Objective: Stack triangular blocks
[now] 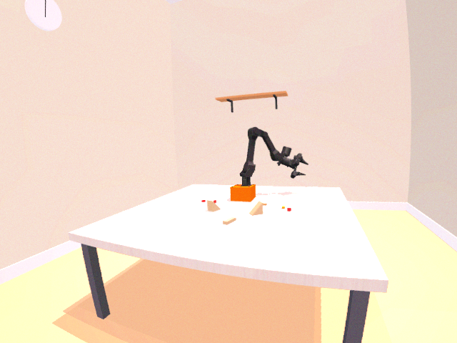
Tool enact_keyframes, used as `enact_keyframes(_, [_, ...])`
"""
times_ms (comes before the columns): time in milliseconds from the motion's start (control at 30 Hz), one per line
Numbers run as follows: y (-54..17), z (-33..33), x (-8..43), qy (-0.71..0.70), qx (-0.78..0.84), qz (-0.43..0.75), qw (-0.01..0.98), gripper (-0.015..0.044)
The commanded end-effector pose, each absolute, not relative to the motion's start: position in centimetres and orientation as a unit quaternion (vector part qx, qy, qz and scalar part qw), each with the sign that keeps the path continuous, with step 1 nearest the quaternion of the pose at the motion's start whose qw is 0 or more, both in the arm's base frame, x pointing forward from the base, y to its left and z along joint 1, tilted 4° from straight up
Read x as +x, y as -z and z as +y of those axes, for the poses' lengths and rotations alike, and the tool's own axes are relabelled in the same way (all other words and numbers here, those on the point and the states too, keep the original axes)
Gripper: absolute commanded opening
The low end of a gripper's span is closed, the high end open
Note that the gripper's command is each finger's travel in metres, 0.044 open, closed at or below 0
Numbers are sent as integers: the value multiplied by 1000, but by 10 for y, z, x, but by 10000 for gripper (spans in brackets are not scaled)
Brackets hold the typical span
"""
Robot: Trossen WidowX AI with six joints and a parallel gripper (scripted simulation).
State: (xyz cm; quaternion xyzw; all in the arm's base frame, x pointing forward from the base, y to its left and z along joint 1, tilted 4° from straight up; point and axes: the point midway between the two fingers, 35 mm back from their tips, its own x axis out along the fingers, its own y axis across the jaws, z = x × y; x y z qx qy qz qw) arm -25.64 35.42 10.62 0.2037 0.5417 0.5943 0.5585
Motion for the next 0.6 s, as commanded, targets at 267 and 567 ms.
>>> enact_keyframes(267, [-72, 402, -173, -530, 156, 506, 662, 440])
enact_keyframes(567, [-55, 448, -23, -407, 96, 475, 774, 440])
